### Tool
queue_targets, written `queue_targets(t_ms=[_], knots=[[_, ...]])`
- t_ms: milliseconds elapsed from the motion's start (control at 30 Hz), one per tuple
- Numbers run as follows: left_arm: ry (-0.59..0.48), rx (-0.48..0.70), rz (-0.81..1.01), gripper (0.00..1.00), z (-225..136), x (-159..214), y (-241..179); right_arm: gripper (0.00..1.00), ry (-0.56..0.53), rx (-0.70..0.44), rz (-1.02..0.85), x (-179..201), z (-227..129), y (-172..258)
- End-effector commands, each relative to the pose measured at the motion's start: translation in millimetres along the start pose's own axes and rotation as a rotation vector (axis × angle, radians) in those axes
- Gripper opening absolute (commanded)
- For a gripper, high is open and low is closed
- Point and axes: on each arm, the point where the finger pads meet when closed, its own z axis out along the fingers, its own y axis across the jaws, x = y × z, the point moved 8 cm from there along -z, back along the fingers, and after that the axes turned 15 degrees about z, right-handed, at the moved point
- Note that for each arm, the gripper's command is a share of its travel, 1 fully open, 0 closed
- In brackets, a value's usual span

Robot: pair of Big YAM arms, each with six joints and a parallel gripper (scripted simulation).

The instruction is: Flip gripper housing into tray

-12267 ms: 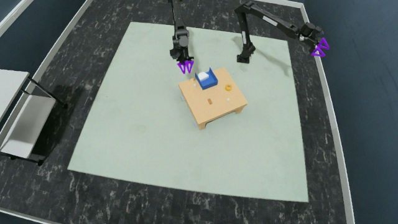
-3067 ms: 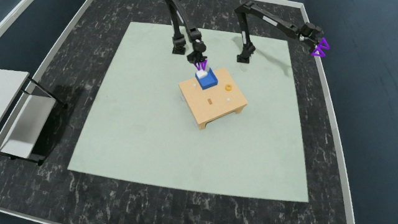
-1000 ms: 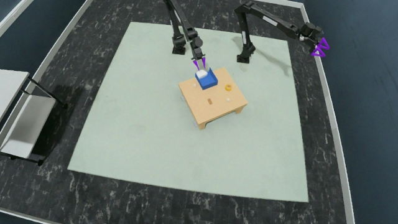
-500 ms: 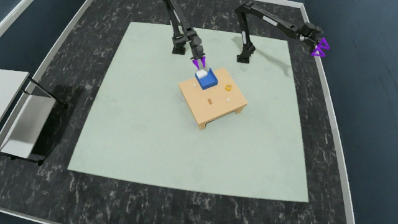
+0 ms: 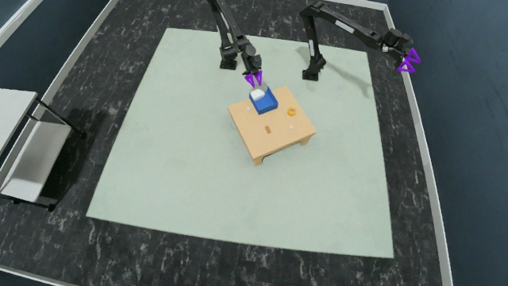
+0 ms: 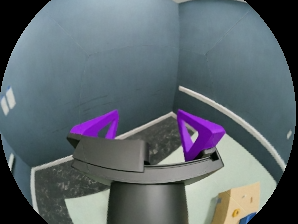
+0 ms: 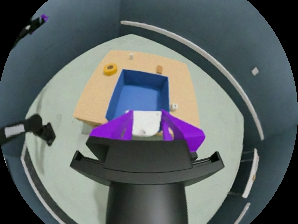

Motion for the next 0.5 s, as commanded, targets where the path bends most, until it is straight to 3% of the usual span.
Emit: queue_targets(t_ms=[0, 467], knots=[[-0.063, -0.032, 0.01, 1.0, 2.3, -36.2, 15.2, 0.45, -0.104, 0.001, -0.138, -16.0, -11.3, -1.9], [-0.063, -0.032, 0.01, 1.0, 2.3, -36.2, 15.2, 0.45, -0.177, -0.003, -0.33, -12.6, -18.0, 5.4]])
